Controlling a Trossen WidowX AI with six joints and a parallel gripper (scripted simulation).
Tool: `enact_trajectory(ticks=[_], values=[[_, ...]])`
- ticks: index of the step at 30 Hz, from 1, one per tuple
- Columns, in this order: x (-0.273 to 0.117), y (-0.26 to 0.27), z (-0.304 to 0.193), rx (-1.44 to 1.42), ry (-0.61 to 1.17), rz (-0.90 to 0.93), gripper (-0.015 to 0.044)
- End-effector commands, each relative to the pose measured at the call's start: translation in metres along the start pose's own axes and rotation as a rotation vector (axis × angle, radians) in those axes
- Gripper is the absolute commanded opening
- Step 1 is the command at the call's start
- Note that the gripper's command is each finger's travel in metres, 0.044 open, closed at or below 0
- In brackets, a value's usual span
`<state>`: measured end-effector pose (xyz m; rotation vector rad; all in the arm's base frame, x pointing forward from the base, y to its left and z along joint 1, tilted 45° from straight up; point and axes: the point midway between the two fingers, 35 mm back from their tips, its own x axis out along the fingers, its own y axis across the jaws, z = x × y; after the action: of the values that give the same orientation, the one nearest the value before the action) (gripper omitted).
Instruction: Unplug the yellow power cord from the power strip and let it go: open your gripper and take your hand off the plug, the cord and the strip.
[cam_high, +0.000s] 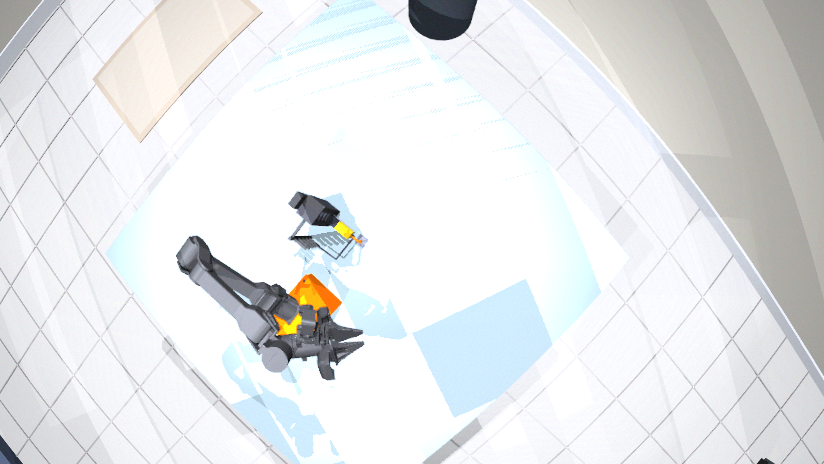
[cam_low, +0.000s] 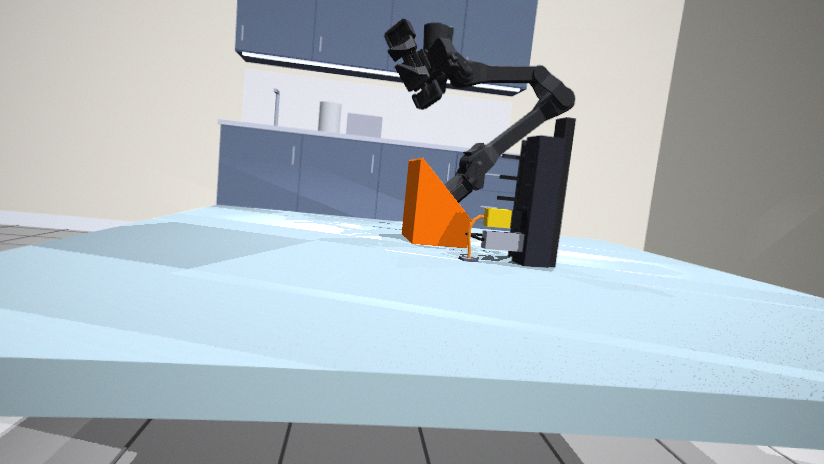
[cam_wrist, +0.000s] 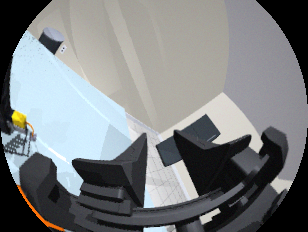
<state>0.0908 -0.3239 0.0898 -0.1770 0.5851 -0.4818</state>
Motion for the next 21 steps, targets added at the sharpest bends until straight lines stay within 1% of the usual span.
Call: enact_trajectory(ticks=[1, 4, 8, 11, 16, 21], values=[[0.041, 0.047, 0.016, 0.374, 0.094, 0.234, 0.016], [0.06, 0.085, 0.025, 0.612, 0.218, 0.374, 0.016], [0.073, 0.124, 0.032, 0.825, 0.386, 0.481, 0.016], [0.078, 0.155, 0.038, 0.974, 0.544, 0.536, 0.016], [0.078, 0.206, 0.045, 1.186, 0.849, 0.562, 0.016], [0.07, 0.255, 0.049, 1.326, 1.172, 0.497, 0.016]])
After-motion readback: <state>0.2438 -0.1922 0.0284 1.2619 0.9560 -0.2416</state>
